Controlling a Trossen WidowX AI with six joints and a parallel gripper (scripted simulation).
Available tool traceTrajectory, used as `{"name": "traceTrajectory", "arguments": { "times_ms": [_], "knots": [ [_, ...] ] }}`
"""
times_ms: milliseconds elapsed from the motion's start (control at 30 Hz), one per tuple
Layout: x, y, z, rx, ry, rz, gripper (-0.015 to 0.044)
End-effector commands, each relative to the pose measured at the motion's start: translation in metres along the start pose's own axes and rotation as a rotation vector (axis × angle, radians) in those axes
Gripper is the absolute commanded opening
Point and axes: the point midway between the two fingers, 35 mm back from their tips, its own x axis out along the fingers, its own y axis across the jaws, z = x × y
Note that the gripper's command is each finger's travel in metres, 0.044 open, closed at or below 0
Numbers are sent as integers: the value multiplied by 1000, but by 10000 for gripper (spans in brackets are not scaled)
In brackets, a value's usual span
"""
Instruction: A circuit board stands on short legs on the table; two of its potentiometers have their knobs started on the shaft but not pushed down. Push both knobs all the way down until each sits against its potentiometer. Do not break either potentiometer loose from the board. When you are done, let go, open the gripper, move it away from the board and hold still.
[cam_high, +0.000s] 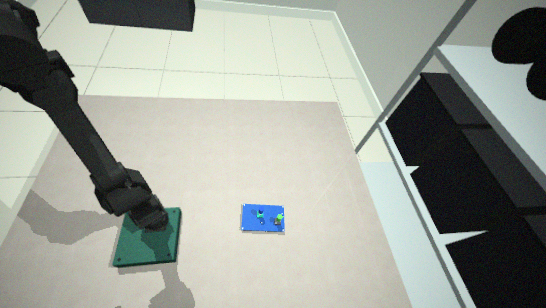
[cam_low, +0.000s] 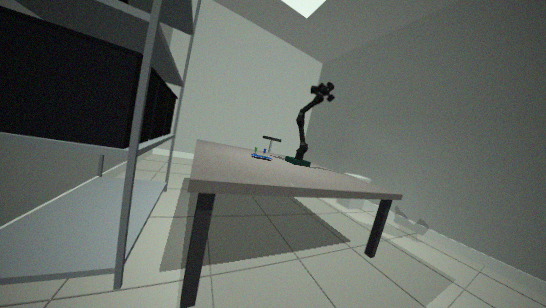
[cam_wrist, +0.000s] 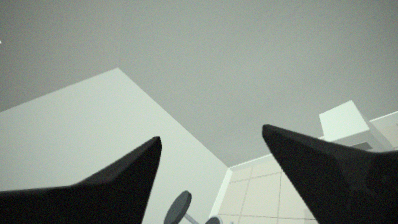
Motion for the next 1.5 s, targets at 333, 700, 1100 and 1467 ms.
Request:
{"name": "traceTrajectory", "arguments": {
  "times_ms": [333,700,1100,1467],
  "knots": [
    [-15,-31,34,-98,-147,-107,111],
    [-62,-87,95,-65,-416,-256,0],
    [-135,-132,144,-99,-704,-426,0],
    [-217,-164,167,-113,-940,-607,0]
  ]
}}
